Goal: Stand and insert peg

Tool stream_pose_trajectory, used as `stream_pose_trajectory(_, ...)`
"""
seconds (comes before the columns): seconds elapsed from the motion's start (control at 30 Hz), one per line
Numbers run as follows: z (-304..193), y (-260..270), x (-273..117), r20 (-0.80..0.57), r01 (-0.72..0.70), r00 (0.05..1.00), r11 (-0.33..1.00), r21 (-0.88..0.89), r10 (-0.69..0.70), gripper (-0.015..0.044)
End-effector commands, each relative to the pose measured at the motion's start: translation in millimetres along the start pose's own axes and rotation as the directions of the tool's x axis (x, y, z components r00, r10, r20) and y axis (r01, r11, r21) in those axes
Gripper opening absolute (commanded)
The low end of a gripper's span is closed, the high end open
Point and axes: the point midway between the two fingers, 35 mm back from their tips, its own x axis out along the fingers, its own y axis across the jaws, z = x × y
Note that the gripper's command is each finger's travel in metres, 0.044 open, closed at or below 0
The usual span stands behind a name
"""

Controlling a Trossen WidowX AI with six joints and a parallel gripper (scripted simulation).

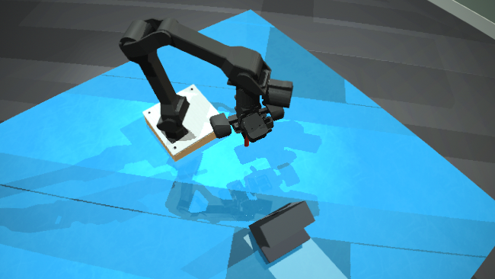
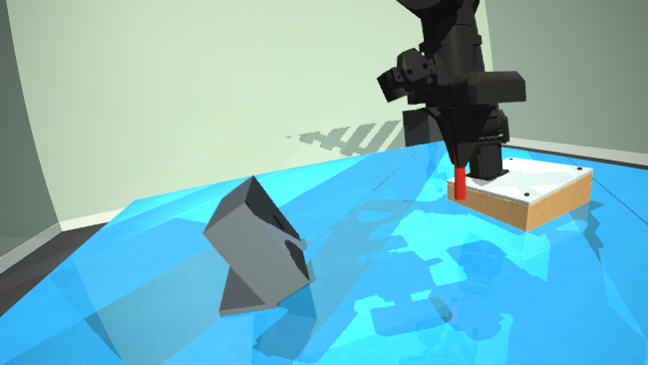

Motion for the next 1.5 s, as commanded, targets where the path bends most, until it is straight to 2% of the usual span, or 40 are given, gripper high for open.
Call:
stream_pose_trajectory(0.0,1.5,0.0,-1.7,0.015,-0.005,1.0,1.0,0.015,0.004,0.0)
stream_pose_trajectory(1.47,35.2,4.6,17.5,0.336,-0.186,0.936,0.955,0.23,0.102,0.0)
